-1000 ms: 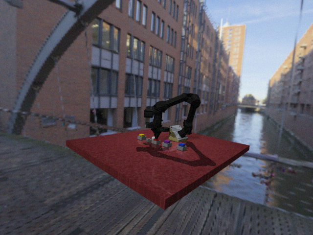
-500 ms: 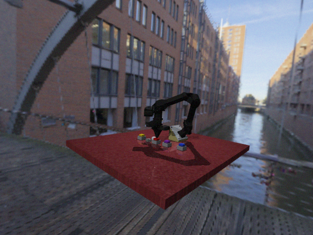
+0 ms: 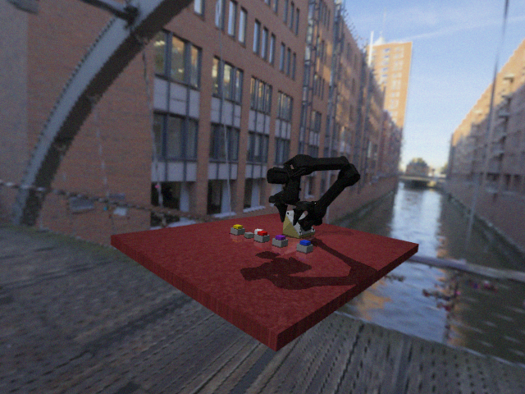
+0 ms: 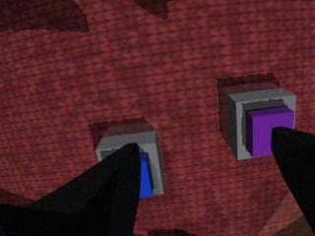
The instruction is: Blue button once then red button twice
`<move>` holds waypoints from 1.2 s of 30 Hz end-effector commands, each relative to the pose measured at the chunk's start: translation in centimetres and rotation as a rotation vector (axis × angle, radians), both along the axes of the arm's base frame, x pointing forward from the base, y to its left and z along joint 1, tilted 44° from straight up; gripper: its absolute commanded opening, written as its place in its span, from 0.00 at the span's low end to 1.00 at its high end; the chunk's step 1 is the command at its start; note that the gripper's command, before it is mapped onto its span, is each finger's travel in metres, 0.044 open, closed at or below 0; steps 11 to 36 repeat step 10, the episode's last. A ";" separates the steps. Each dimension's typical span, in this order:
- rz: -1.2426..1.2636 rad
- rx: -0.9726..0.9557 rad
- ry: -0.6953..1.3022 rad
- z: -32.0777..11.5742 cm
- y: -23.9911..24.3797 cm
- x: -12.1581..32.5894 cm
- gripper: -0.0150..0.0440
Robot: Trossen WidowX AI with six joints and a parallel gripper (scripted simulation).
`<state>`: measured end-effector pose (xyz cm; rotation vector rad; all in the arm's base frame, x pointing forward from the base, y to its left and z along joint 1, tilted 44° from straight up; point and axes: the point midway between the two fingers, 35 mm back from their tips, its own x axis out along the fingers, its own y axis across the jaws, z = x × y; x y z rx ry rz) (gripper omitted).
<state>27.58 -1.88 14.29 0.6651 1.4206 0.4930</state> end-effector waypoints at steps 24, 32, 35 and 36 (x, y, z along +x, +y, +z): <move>-0.010 0.036 0.000 8.0 5.9 -3.1 0.93; -0.010 0.036 0.000 8.0 5.9 -3.1 0.93; -0.010 0.036 0.000 8.0 5.9 -3.1 0.93; -0.010 0.036 0.000 8.0 5.9 -3.1 0.93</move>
